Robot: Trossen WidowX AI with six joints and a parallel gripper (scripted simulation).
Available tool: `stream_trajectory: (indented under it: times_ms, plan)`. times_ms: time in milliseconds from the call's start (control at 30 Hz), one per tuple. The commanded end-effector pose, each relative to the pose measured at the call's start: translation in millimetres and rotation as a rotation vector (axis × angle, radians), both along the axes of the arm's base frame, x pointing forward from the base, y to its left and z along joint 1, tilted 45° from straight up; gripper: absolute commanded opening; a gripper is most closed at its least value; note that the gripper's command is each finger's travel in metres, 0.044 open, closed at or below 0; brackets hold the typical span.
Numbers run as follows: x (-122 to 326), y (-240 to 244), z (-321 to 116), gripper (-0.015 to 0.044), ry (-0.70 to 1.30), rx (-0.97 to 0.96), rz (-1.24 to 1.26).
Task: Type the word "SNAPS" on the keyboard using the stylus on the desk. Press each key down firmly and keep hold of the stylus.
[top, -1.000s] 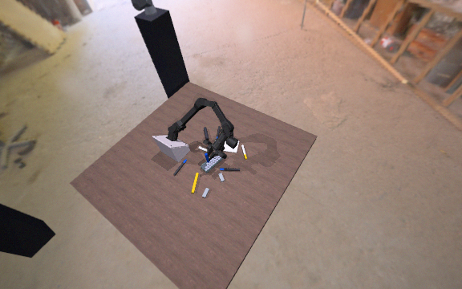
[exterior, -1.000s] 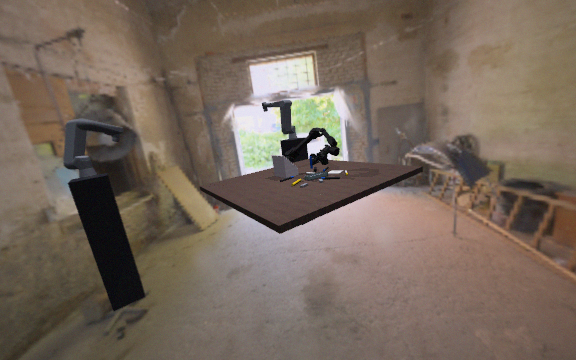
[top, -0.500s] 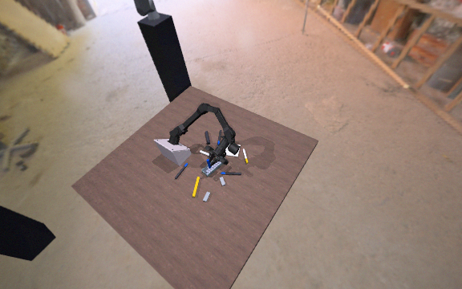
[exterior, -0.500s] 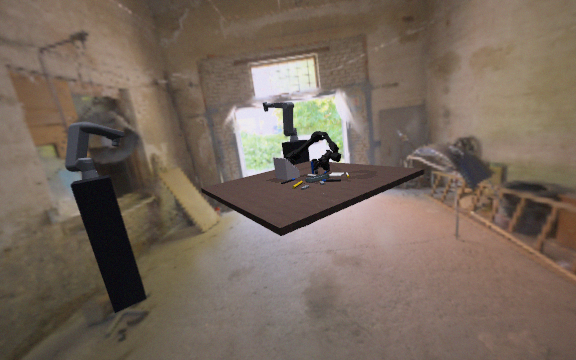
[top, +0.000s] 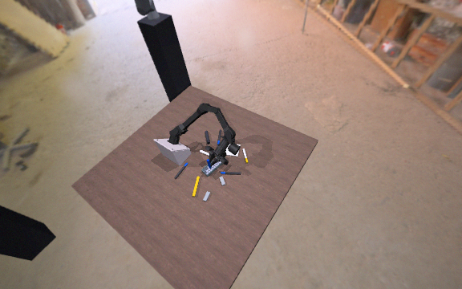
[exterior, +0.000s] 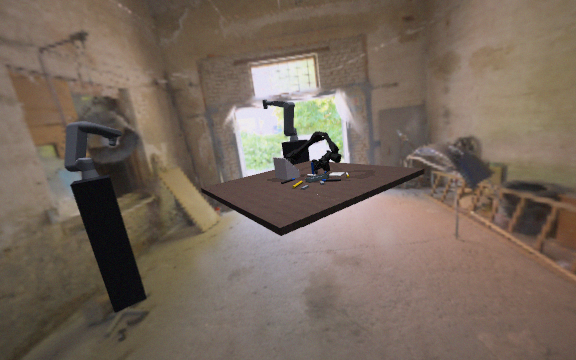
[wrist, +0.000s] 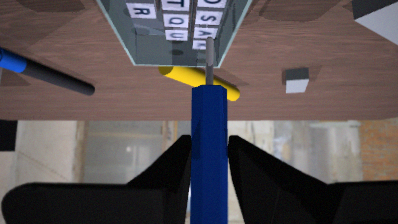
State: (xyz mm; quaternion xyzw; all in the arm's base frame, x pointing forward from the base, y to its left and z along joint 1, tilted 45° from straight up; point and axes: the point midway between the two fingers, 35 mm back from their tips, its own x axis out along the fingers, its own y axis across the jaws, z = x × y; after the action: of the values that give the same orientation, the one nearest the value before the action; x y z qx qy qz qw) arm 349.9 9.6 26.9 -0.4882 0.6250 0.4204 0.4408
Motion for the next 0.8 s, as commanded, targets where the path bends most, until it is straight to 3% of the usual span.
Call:
stream_trajectory:
  times_ms: [0, 767]
  plan:
    - [0.0, 2.3, -1.9, 0.0081, 0.000, 0.004, -0.003]
    - [0.4, 8.7, -8.2, 0.0081, 0.000, 0.004, -0.003]
